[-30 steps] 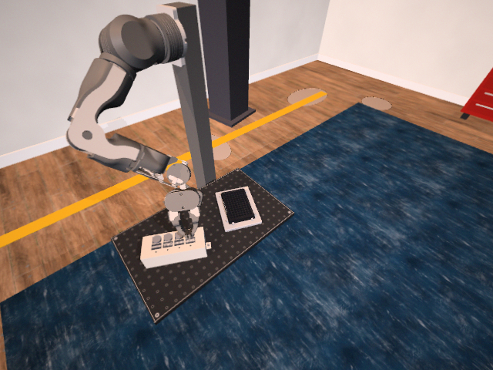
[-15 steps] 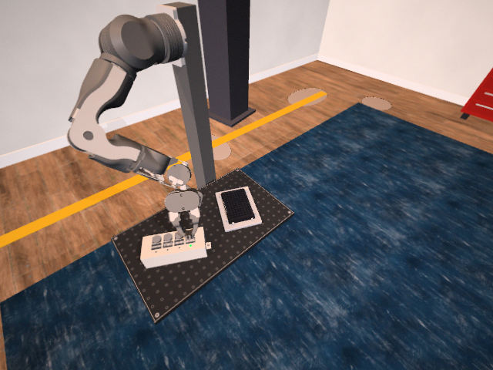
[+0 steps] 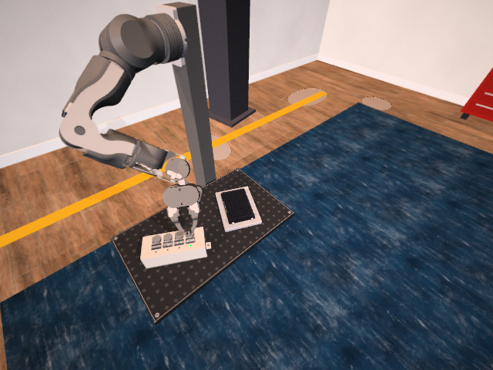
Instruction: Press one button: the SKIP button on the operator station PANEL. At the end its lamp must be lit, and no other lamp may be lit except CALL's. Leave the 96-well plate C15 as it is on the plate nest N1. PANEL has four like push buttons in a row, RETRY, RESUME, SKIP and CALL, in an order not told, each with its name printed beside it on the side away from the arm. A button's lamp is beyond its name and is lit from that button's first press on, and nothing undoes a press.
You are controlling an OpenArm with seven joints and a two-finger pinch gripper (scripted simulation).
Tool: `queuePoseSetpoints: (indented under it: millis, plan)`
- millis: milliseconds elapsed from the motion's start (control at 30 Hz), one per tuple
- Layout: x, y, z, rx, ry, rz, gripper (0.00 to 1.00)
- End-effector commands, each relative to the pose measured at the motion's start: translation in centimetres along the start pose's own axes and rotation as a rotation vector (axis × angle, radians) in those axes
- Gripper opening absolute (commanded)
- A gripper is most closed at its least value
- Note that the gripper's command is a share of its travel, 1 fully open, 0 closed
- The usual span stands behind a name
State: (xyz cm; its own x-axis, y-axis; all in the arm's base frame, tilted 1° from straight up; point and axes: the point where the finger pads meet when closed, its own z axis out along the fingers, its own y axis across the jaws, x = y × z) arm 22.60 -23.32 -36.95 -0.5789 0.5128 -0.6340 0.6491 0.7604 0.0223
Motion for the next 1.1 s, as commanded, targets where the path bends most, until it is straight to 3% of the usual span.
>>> queuePoseSetpoints:
  millis: [0, 1067]
  plan:
    - [0.08, -0.09, 0.0, 0.006, 0.003, -0.003, 0.0]
    - [0.24, 0.1, 0.07, -0.004, 0.006, -0.002, 0.0]
